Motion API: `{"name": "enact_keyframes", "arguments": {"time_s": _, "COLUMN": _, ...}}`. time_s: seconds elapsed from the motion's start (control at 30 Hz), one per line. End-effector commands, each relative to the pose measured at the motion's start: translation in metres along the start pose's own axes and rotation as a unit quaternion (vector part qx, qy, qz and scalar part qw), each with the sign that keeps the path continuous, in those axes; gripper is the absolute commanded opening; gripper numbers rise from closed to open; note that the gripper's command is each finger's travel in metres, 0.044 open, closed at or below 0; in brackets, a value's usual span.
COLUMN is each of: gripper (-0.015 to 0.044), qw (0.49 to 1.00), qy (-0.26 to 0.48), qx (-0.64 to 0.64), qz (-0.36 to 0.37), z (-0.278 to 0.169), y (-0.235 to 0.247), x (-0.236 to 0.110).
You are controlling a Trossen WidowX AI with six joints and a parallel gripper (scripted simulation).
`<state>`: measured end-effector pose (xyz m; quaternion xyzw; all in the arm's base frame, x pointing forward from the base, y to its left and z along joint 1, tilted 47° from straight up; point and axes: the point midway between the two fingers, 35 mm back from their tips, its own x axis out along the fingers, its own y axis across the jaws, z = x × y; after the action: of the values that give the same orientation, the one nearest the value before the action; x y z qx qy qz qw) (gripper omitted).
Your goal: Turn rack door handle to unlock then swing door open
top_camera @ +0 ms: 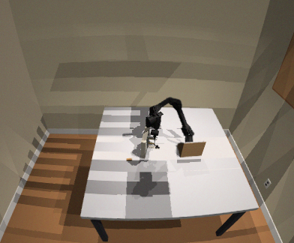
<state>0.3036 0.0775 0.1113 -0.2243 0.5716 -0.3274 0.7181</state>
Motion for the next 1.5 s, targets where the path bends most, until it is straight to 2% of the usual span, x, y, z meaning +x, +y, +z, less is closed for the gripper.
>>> {"name": "enact_keyframes", "arguments": {"time_s": 0.0, "gripper": 0.0297, "qw": 1.000, "qy": 0.016, "qx": -0.006, "qz": 0.000, "z": -0.0017, "y": 0.0013, "x": 0.0091}}
{"name": "enact_keyframes", "arguments": {"time_s": 0.17, "gripper": 0.0297, "qw": 1.000, "qy": 0.026, "qx": -0.008, "qz": 0.003, "z": -0.0016, "y": 0.0010, "x": 0.0144}}
{"name": "enact_keyframes", "arguments": {"time_s": 0.37, "gripper": 0.0139, "qw": 1.000, "qy": 0.026, "qx": -0.008, "qz": 0.003, "z": -0.0016, "y": 0.0010, "x": 0.0144}}
{"name": "enact_keyframes", "arguments": {"time_s": 0.93, "gripper": 0.0026, "qw": 1.000, "qy": 0.026, "qx": -0.008, "qz": 0.003, "z": -0.0016, "y": 0.0010, "x": 0.0144}}
{"name": "enact_keyframes", "arguments": {"time_s": 1.1, "gripper": 0.0024, "qw": 1.000, "qy": 0.026, "qx": 0.008, "qz": 0.003, "z": -0.0016, "y": 0.0010, "x": 0.0144}}
{"name": "enact_keyframes", "arguments": {"time_s": 1.47, "gripper": 0.0024, "qw": 0.962, "qy": 0.026, "qx": 0.272, "qz": -0.004, "z": -0.0016, "y": 0.0010, "x": 0.0144}}
